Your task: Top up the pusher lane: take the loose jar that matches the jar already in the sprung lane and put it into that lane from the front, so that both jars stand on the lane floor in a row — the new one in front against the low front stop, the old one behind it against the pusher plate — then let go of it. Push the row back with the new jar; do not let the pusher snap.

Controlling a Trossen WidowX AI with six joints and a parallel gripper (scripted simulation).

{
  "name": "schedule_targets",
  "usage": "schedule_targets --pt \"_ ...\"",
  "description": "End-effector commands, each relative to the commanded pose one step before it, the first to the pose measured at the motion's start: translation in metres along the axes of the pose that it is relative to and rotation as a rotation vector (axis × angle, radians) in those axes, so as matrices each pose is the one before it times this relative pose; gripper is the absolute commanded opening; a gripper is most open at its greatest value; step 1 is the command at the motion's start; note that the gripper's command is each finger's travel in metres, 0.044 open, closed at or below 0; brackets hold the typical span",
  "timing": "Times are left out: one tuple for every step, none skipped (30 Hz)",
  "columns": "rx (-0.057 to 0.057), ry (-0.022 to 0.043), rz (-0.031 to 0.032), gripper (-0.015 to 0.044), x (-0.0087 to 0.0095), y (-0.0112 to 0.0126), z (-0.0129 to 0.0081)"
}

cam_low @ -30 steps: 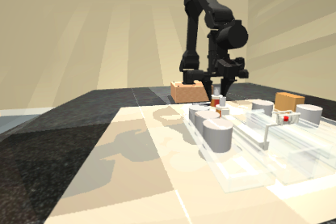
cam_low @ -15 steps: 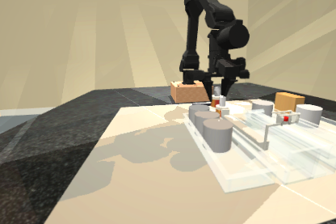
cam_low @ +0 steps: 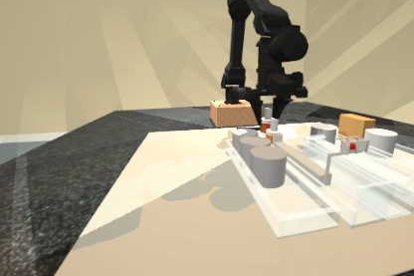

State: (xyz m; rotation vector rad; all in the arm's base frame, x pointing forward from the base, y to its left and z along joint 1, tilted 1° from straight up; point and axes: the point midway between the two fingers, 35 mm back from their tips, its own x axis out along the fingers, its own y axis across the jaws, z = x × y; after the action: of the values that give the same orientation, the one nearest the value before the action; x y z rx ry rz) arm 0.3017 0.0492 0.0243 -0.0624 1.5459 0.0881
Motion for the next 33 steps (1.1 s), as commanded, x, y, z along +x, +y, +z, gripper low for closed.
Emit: schedule_targets --pt "-0.0048 -0.01554 0.00323 0.0000 -0.00126 0.00053 0.00616" --pt "0.0000 -0.00002 0.00000 0.0000 0.00000 0.00000 0.00034" --pt "0.0000 -0.00002 0.00000 0.0000 0.00000 0.00000 0.00034" --pt "0.0000 -0.00002 0.00000 0.0000 0.00000 0.00000 0.00034" --pt "0.0000 -0.00002 0.00000 0.0000 0.00000 0.00000 0.00034" --pt "0.0000 -0.00002 0.00000 0.0000 0.00000 0.00000 0.00034" --pt "0.0000 -0.00002 0.00000 0.0000 0.00000 0.00000 0.00034" --pt "0.0000 -0.00002 0.00000 0.0000 0.00000 0.00000 0.00034" --pt "0.0000 -0.00002 0.00000 0.0000 0.00000 0.00000 0.00034" --pt "0.0000 -0.00002 0.00000 0.0000 0.00000 0.00000 0.00034" --pt "0.0000 -0.00002 0.00000 0.0000 0.00000 0.00000 0.00034" --pt "0.0000 -0.00002 0.00000 0.0000 0.00000 0.00000 0.00034" --pt "0.0000 -0.00002 0.00000 0.0000 0.00000 0.00000 0.00034" --pt "0.0000 -0.00002 0.00000 0.0000 0.00000 0.00000 0.00034" --pt "0.0000 -0.00002 0.00000 0.0000 0.00000 0.00000 0.00034" --pt "0.0000 -0.00002 0.00000 0.0000 0.00000 0.00000 0.00034" --pt "0.0000 -0.00002 0.00000 0.0000 0.00000 0.00000 0.00034" --pt "0.0000 -0.00003 0.00000 0.0000 -0.00001 0.00000 0.00034" --pt "0.0000 -0.00003 0.00000 0.0000 -0.00001 0.00000 0.00034" --pt "0.0000 -0.00003 0.00000 0.0000 -0.00001 0.00000 0.00034" --pt "0.0000 -0.00002 0.00000 0.0000 -0.00001 0.00000 0.00034" --pt "0.0000 -0.00002 0.00000 0.0000 -0.00001 0.00000 0.00034" --pt "0.0000 -0.00002 0.00000 0.0000 -0.00001 0.00000 0.00034" --pt "0.0000 -0.00002 0.00000 0.0000 -0.00001 0.00000 0.00034" --pt "0.0000 -0.00002 0.00000 0.0000 -0.00001 0.00000 0.00034" --pt "0.0000 -0.00002 0.00000 0.0000 -0.00001 0.00000 0.00034" --pt "0.0000 -0.00002 0.00000 0.0000 -0.00001 0.00000 0.00034" --pt "0.0000 -0.00002 0.00000 0.0000 -0.00001 0.00000 0.00034" --pt "0.0000 -0.00002 0.00000 0.0000 -0.00001 0.00000 0.00034" --pt "0.0000 -0.00002 0.00000 0.0000 -0.00001 0.00000 0.00034" --pt "0.0000 -0.00002 0.00000 0.0000 -0.00001 0.00000 0.00034" --pt "0.0000 -0.00002 0.00000 0.0000 -0.00001 0.00000 0.00034" --pt "0.0000 -0.00002 0.00000 0.0000 -0.00001 0.00000 0.00034"
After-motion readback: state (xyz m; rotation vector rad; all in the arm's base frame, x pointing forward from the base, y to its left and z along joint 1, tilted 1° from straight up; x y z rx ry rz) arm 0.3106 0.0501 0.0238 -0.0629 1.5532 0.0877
